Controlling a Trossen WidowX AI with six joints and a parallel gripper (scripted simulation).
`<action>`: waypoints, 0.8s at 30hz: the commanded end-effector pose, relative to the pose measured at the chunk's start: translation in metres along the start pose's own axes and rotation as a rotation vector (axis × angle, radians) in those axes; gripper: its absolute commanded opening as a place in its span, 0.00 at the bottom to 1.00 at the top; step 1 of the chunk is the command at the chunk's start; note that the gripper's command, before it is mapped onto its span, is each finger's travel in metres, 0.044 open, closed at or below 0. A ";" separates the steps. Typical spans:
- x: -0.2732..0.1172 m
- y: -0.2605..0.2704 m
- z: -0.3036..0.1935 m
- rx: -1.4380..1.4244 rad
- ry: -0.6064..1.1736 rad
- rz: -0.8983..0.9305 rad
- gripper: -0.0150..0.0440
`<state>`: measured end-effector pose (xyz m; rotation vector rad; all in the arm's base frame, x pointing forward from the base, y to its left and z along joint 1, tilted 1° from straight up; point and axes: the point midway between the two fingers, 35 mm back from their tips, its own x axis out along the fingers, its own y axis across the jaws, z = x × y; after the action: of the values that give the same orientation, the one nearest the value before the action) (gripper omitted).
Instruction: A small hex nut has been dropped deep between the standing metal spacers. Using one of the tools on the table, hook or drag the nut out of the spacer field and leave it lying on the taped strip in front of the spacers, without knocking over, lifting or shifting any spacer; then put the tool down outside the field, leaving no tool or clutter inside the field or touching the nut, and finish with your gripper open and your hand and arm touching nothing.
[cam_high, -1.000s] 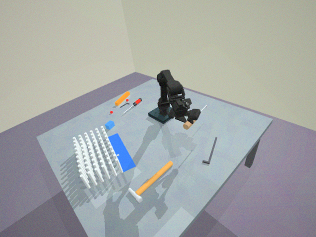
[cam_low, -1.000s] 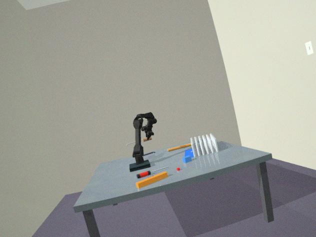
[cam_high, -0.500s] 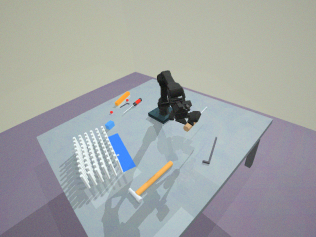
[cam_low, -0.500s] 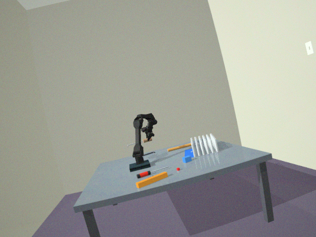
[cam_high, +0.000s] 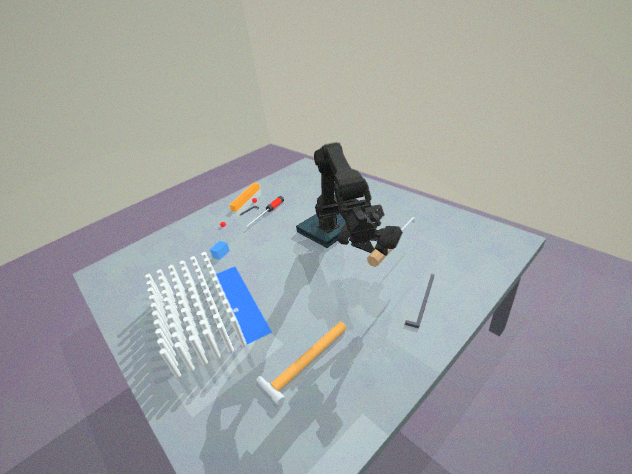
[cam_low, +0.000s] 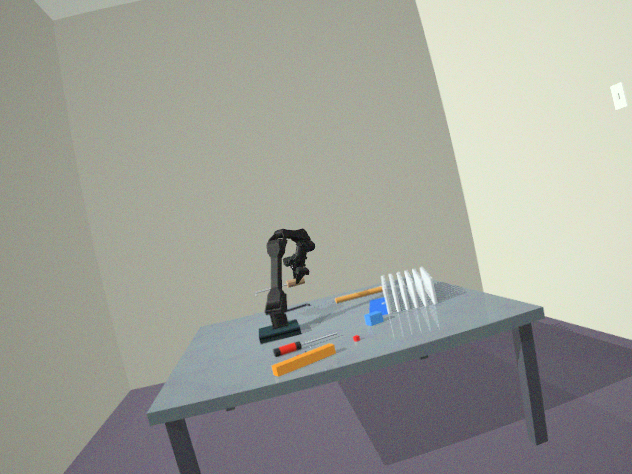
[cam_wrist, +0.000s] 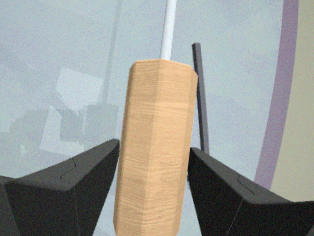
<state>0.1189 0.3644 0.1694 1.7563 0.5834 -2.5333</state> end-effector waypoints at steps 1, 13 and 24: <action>0.004 0.001 0.000 -0.003 -0.009 -0.001 0.25; 0.013 0.002 -0.004 -0.003 -0.009 -0.001 0.25; 0.021 0.003 -0.008 -0.003 -0.009 -0.001 0.25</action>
<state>0.1206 0.3678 0.1509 1.7564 0.5843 -2.5329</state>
